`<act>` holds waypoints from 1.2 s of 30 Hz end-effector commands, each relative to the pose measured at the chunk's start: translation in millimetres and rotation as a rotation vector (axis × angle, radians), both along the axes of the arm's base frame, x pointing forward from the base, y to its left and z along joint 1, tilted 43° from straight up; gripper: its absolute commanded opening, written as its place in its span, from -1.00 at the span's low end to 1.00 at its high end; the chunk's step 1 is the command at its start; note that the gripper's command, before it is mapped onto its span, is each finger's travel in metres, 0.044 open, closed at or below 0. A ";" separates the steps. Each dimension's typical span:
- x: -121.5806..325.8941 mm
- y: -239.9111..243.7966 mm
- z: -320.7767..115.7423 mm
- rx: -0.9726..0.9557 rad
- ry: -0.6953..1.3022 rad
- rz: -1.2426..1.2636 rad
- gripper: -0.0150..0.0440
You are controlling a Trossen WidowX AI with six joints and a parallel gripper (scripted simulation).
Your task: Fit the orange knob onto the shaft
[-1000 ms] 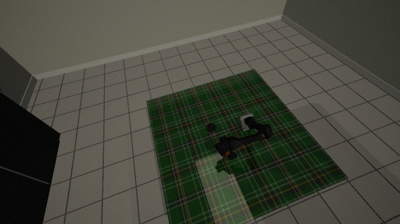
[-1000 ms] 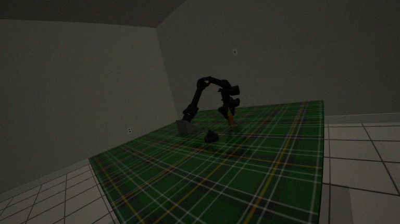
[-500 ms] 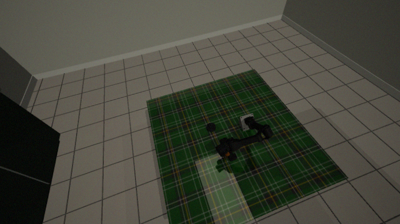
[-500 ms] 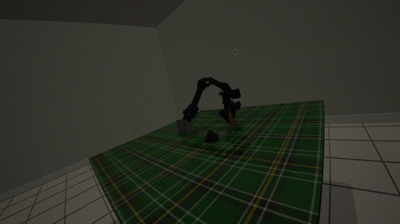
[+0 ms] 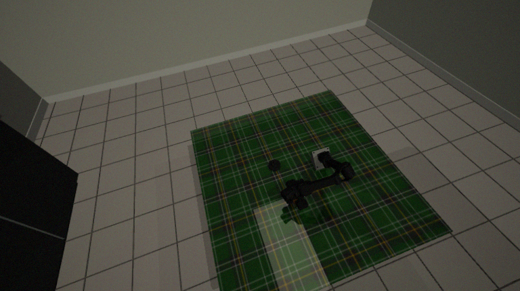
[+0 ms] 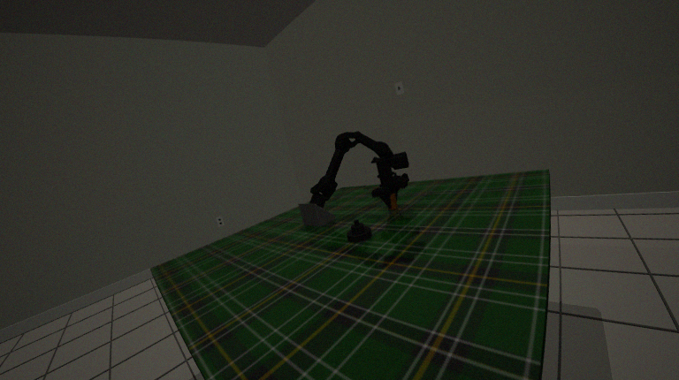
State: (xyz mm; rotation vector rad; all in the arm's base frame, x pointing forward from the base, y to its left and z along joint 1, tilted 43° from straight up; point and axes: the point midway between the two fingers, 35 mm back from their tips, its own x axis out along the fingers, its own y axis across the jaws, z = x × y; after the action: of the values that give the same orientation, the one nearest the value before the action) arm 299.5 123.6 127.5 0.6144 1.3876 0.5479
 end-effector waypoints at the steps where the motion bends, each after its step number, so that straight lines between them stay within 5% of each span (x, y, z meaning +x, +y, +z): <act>1: 0.4 -0.4 -0.7 -0.003 0.001 -0.004 0.04; 4: 0.4 -0.4 -0.7 -0.003 0.001 -0.004 -0.03; 10: 2.5 -16.6 11.2 -0.010 0.010 -0.013 -0.49; 36: -15.7 -105.1 89.5 0.007 0.058 -0.066 -0.49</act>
State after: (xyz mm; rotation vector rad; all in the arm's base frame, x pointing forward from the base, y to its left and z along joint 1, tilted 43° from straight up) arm 283.9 22.1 214.0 0.6817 1.4198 0.4822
